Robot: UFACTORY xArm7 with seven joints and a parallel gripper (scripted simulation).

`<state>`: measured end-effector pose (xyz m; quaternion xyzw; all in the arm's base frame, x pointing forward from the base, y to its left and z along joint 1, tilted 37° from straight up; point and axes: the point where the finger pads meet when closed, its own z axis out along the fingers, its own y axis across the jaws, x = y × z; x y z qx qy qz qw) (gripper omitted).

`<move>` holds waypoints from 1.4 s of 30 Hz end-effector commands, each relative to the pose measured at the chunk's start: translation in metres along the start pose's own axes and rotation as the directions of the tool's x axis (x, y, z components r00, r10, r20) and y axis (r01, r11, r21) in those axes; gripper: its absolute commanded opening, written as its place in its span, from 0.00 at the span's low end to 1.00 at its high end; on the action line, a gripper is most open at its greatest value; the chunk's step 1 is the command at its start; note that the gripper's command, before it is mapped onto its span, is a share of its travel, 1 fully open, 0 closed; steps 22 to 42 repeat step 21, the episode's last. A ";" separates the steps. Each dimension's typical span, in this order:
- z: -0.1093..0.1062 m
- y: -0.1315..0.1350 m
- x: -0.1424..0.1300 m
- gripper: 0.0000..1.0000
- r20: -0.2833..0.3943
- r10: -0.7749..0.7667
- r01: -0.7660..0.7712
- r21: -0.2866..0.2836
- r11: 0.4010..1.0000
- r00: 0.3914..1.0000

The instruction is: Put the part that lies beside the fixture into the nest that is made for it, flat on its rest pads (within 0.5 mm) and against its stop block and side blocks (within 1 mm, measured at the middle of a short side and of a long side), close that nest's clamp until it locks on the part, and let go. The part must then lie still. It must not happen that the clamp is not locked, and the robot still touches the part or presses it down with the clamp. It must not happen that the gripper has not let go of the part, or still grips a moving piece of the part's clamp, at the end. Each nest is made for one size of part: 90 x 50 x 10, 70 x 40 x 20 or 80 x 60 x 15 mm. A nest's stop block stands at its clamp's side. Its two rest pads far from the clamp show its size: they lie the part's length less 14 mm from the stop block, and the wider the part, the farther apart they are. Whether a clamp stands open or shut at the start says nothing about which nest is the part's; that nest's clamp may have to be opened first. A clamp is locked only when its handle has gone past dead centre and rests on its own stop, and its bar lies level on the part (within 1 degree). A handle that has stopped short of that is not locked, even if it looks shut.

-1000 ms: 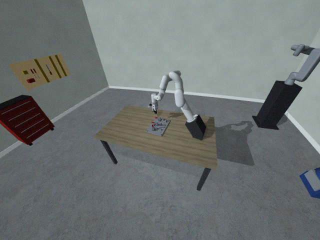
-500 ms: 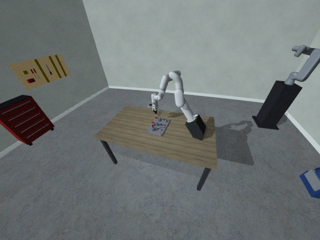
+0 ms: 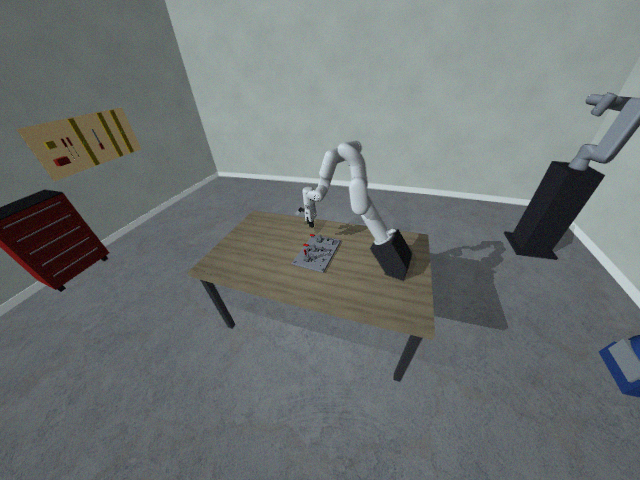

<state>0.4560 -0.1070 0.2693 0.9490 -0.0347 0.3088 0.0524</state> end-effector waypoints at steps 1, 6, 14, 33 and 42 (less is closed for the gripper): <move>-0.001 0.000 0.001 0.00 -0.003 0.000 0.000 0.000 1.000 1.000; -0.001 0.000 0.001 1.00 -0.003 0.000 0.000 0.000 1.000 1.000; -0.001 0.000 0.001 1.00 -0.003 0.000 0.000 0.000 1.000 1.000; -0.001 0.000 0.001 1.00 -0.003 0.000 0.000 0.000 1.000 1.000; -0.001 0.000 0.001 1.00 -0.003 0.000 0.000 0.000 1.000 1.000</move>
